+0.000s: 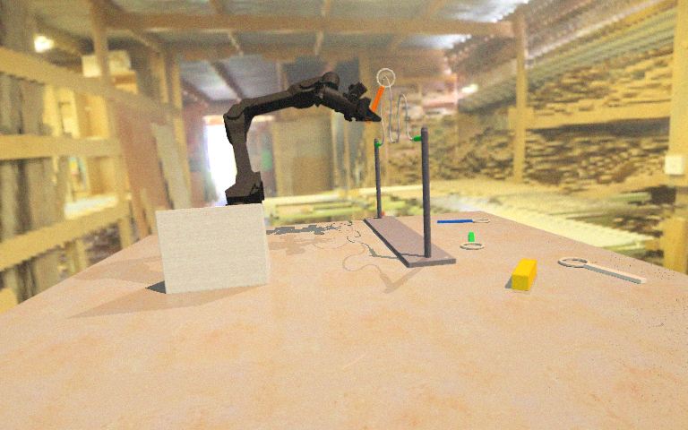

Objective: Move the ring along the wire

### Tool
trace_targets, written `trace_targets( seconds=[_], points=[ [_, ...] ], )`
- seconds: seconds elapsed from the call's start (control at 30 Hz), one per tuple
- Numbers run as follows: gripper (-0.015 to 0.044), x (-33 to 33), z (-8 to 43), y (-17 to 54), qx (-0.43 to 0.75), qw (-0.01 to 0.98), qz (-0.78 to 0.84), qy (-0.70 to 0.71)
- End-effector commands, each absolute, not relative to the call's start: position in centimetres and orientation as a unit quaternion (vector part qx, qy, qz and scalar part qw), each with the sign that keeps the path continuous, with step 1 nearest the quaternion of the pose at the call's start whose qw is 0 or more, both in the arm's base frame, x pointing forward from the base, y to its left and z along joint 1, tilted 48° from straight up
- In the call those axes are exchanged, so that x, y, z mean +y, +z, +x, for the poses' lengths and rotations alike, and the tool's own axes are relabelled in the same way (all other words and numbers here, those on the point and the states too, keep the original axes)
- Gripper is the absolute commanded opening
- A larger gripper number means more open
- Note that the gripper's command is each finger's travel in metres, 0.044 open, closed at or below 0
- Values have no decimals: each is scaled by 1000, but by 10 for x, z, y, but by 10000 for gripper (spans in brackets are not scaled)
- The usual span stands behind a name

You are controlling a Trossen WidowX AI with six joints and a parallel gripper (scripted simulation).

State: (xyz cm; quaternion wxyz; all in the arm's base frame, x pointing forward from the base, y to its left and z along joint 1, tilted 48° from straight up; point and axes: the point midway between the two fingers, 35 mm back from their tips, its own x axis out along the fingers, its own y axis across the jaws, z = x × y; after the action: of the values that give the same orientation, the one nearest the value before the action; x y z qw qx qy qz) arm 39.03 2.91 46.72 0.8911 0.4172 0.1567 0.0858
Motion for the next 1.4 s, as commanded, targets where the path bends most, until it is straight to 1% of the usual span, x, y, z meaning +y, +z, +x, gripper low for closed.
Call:
trace_targets(
  seconds=[0.0,1.37],
  points=[
    [-150,31,387,471,149,881,439,93],
    [-150,38,388,487,92,747,644,135]
  ],
)
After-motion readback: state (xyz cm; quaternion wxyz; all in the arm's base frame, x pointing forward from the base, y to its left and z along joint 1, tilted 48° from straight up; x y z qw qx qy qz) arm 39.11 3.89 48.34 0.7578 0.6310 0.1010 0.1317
